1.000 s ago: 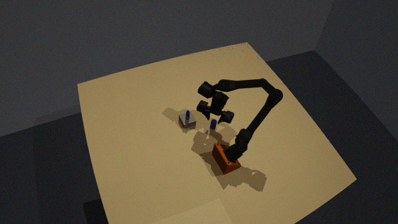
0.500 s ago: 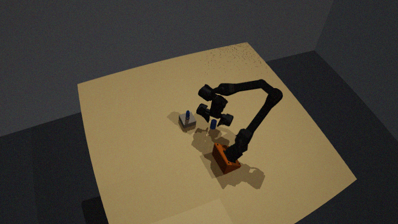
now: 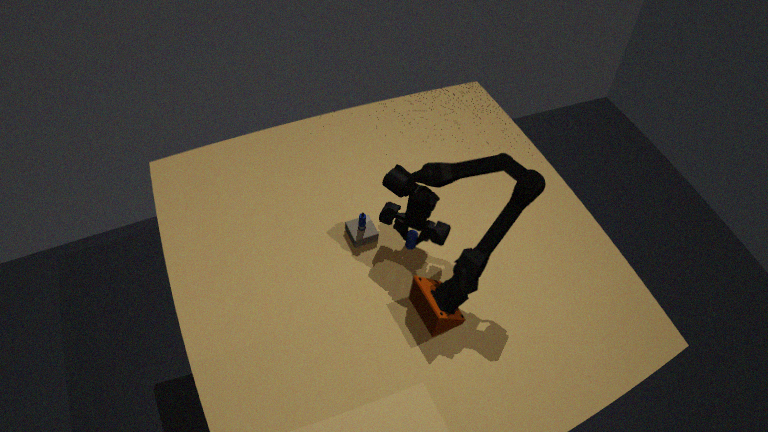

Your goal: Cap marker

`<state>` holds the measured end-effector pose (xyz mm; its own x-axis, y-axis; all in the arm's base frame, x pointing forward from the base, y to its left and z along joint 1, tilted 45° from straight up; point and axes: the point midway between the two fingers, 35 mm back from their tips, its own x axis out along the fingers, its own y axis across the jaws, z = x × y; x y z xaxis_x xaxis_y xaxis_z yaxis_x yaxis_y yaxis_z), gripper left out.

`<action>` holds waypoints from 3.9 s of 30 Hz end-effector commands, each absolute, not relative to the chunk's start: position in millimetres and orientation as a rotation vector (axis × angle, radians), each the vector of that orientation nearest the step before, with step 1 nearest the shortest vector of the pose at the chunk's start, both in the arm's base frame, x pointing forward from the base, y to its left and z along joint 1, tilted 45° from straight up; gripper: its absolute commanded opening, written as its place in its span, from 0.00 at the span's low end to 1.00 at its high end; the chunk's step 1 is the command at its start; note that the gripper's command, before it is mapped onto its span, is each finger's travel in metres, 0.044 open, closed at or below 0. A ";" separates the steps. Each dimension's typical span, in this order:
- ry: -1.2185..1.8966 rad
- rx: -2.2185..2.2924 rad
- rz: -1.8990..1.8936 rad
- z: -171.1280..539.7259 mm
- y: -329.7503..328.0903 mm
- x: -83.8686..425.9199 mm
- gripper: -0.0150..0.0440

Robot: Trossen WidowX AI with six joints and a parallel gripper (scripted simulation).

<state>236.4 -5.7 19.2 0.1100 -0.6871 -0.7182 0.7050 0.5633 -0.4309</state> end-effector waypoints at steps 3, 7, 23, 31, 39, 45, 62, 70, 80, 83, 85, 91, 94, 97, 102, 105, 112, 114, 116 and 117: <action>1.043 0.015 -1.023 19.5 -5.0 236.5 0.35; 1.045 0.016 -1.022 26.1 2.4 236.4 0.25; 1.046 0.017 -1.021 56.6 32.0 231.4 0.25; 1.046 0.017 -1.022 61.7 41.4 234.1 0.25; 1.048 0.017 -1.018 60.8 58.2 246.6 0.25; 1.051 0.014 -1.011 59.4 71.6 255.2 0.25; 1.051 0.019 -1.011 51.5 108.4 276.8 0.25; 1.050 0.021 -1.012 46.0 125.8 285.2 0.25; 1.048 0.024 -1.014 37.6 147.4 293.9 0.25; 1.047 0.025 -1.015 34.8 153.8 296.1 0.25; 1.047 0.026 -1.015 32.8 158.0 297.5 0.25; 1.046 0.027 -1.017 28.1 167.5 300.3 0.25; 1.046 0.027 -1.017 26.6 166.0 300.5 0.25; 1.046 0.027 -1.017 24.2 163.6 300.7 0.25; 1.046 0.027 -1.017 22.0 161.7 301.2 0.25; 1.046 0.027 -1.016 18.7 158.9 302.1 0.25; 1.045 0.027 -1.016 10.3 151.4 304.0 0.25; 1.045 0.027 -1.016 7.9 149.2 304.5 0.25; 1.045 0.027 -1.016 5.6 147.0 304.9 0.25; 1.045 0.027 -1.016 4.4 145.9 305.1 0.25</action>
